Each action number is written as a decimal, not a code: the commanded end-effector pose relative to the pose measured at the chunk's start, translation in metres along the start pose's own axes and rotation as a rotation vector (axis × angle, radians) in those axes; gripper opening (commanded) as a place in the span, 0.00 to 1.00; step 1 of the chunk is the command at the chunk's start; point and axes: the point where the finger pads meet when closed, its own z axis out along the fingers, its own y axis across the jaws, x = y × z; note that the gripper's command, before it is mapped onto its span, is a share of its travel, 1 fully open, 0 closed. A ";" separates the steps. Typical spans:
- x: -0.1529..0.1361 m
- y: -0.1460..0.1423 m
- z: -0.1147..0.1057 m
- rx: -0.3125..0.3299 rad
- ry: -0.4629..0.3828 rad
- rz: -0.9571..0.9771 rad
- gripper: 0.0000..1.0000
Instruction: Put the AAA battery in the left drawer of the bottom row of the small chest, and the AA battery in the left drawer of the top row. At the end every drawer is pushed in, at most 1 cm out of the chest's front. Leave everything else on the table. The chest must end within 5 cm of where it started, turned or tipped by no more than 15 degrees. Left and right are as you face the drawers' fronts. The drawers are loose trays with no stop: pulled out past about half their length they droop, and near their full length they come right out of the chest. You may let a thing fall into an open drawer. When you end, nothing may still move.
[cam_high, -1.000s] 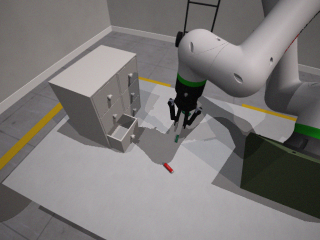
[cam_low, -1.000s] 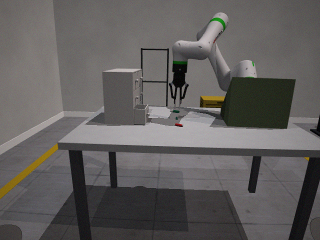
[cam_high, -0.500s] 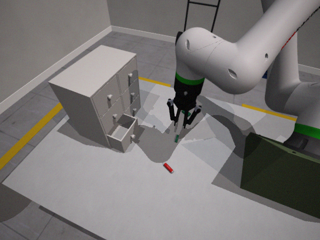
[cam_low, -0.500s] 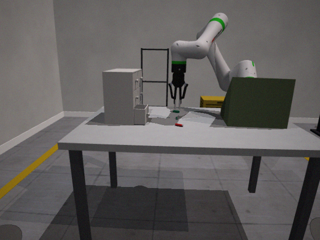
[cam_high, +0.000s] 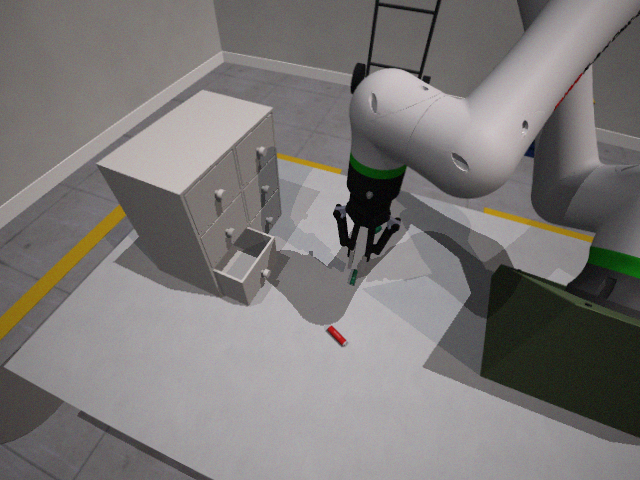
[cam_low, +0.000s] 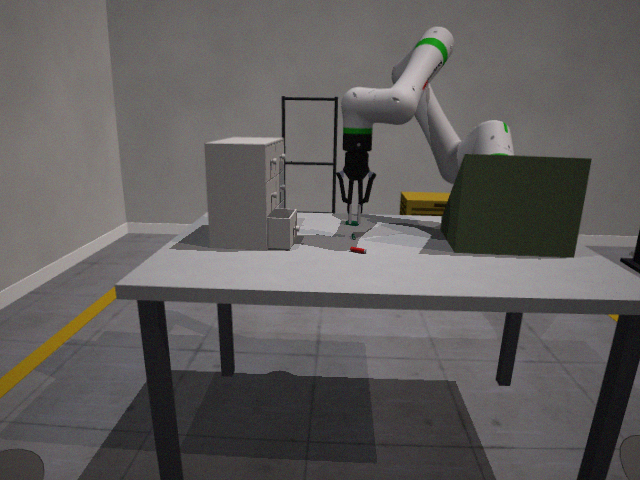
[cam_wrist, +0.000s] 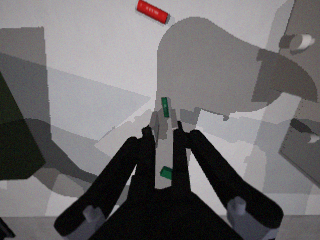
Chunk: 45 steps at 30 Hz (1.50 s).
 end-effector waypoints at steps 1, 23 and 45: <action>0.000 0.001 0.011 -0.001 0.000 0.000 0.15; 0.000 0.001 0.034 -0.001 0.000 0.000 0.15; 0.000 0.001 0.034 -0.001 0.000 0.000 0.15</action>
